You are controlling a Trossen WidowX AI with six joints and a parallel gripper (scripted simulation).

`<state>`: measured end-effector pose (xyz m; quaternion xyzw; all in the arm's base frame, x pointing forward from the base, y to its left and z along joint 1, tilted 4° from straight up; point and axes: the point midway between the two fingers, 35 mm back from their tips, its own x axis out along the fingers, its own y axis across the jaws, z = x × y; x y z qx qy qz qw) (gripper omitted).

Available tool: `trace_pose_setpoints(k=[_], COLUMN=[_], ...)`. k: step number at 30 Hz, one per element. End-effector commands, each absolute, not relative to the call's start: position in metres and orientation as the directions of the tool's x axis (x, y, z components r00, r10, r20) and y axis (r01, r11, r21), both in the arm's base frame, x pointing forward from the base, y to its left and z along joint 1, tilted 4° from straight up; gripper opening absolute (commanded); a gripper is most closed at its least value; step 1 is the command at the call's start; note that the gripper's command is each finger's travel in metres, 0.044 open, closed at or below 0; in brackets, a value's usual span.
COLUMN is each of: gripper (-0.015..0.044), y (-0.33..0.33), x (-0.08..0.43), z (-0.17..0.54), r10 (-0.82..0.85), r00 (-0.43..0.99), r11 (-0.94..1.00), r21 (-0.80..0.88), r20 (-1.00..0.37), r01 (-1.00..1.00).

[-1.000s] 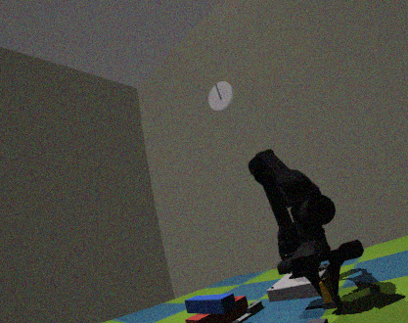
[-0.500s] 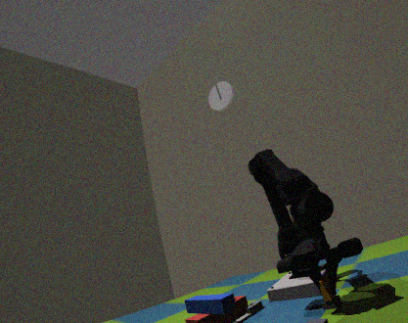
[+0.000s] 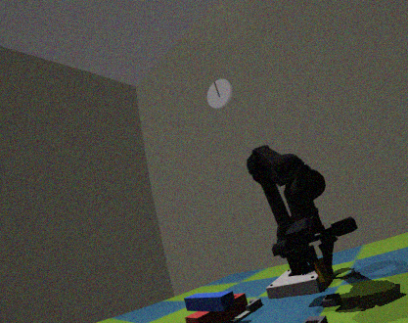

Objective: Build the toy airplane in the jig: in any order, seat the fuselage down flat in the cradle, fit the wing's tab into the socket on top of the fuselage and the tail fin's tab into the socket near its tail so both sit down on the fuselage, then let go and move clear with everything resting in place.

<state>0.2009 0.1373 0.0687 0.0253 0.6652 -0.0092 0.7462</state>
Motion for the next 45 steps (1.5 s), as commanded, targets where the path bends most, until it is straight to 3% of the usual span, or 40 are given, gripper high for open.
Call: trace_pose_setpoints(k=[1, 26, 45], gripper=[0.0000, 0.0000, 0.0000], y=[0.138, 0.131, 0.089], x=[0.200, 0.181, 0.207], z=[0.082, 0.156, 0.149], r10=[0.016, -0.017, -0.019], r00=[0.111, 0.080, 0.076], r11=[0.999, 1.000, 0.999], r21=[0.022, -0.015, -0.016], r20=[-0.994, -0.997, -0.997], r01=[0.047, 0.024, 0.035])
